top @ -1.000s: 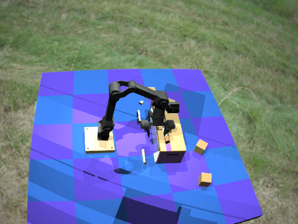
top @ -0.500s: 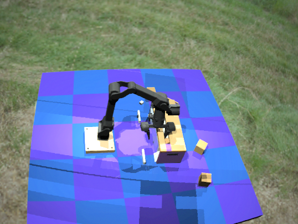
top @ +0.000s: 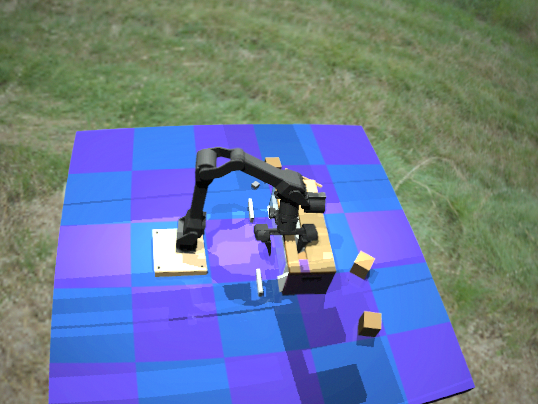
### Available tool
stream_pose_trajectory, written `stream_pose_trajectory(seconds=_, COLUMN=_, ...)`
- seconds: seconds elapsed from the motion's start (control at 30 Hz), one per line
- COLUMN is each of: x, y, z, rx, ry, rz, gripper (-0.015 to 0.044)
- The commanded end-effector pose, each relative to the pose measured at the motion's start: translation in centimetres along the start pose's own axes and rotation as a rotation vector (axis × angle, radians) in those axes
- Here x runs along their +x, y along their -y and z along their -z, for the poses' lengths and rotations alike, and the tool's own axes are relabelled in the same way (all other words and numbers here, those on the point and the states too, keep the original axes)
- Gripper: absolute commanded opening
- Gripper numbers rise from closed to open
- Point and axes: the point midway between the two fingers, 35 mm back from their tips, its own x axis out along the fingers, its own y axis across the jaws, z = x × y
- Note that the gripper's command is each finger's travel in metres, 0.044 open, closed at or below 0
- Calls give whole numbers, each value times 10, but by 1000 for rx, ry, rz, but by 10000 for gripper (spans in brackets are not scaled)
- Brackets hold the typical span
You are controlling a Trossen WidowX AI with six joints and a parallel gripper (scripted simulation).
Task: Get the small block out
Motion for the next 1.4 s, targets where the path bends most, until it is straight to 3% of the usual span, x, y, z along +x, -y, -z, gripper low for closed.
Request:
stream_pose_trajectory(seconds=0.0, x=1, y=0, z=5, rx=-2, ry=0, rz=2, gripper=400)
stream_pose_trajectory(seconds=0.57, x=8, y=0, z=24, rx=-2, ry=-2, rz=2, gripper=400)
stream_pose_trajectory(seconds=0.87, x=-49, y=0, z=38, rx=-1, ry=-4, rz=0, gripper=400)
stream_pose_trajectory(seconds=1.13, x=-46, y=1, z=38, rx=-5, ry=-4, rz=0, gripper=400)
stream_pose_trajectory(seconds=1.27, x=-50, y=-5, z=50, rx=290, ry=10, rz=20, gripper=295)
stream_pose_trajectory(seconds=1.37, x=-48, y=-9, z=54, rx=625, ry=53, rz=20, gripper=285)
